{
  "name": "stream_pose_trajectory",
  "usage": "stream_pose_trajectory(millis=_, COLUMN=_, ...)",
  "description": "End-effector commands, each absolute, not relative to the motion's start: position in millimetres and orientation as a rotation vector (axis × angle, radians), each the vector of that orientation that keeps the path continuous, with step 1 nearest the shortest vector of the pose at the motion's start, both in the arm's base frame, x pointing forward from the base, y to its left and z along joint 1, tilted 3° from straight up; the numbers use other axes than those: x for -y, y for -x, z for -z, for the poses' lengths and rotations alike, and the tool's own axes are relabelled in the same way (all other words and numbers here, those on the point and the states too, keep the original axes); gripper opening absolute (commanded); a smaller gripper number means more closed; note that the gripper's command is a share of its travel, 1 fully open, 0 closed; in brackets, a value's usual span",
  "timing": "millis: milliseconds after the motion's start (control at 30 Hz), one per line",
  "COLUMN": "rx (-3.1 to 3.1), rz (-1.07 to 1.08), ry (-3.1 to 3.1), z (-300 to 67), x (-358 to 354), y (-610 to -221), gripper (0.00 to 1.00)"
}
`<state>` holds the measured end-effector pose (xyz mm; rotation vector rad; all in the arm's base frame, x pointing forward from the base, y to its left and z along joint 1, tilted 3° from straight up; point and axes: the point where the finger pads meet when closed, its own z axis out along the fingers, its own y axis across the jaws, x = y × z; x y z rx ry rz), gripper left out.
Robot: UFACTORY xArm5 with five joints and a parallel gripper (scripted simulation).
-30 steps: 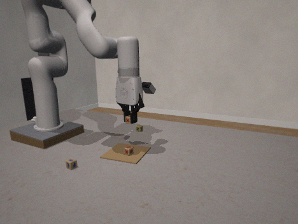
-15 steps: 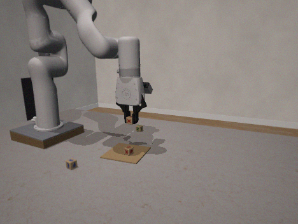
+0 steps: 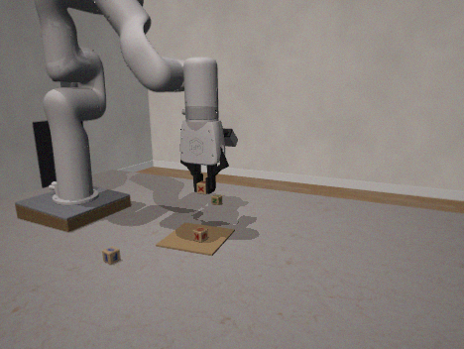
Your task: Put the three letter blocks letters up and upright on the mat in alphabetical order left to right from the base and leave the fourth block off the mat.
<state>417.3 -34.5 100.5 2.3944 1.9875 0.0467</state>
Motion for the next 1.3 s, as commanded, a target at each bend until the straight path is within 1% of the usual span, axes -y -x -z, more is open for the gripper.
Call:
stream_pose_trajectory(millis=0, rx=-1.986, rz=-0.05, ry=-2.392, z=-96, x=35, y=-418, gripper=0.21)
stream_pose_trajectory(millis=333, rx=-1.986, rz=-0.051, ry=-2.392, z=-56, x=36, y=-420, gripper=0.21)
stream_pose_trajectory(millis=400, rx=-1.986, rz=-0.051, ry=-2.392, z=-56, x=36, y=-420, gripper=0.21)
stream_pose_trajectory(millis=600, rx=-1.986, rz=-0.051, ry=-2.392, z=-27, x=36, y=-422, gripper=0.21)
stream_pose_trajectory(millis=733, rx=-1.986, rz=-0.05, ry=-2.392, z=-15, x=36, y=-422, gripper=0.21)
stream_pose_trajectory(millis=900, rx=-1.986, rz=-0.05, ry=-2.392, z=-8, x=37, y=-423, gripper=0.21)
stream_pose_trajectory(millis=1267, rx=-1.986, rz=-0.05, ry=-2.392, z=-7, x=37, y=-423, gripper=0.21)
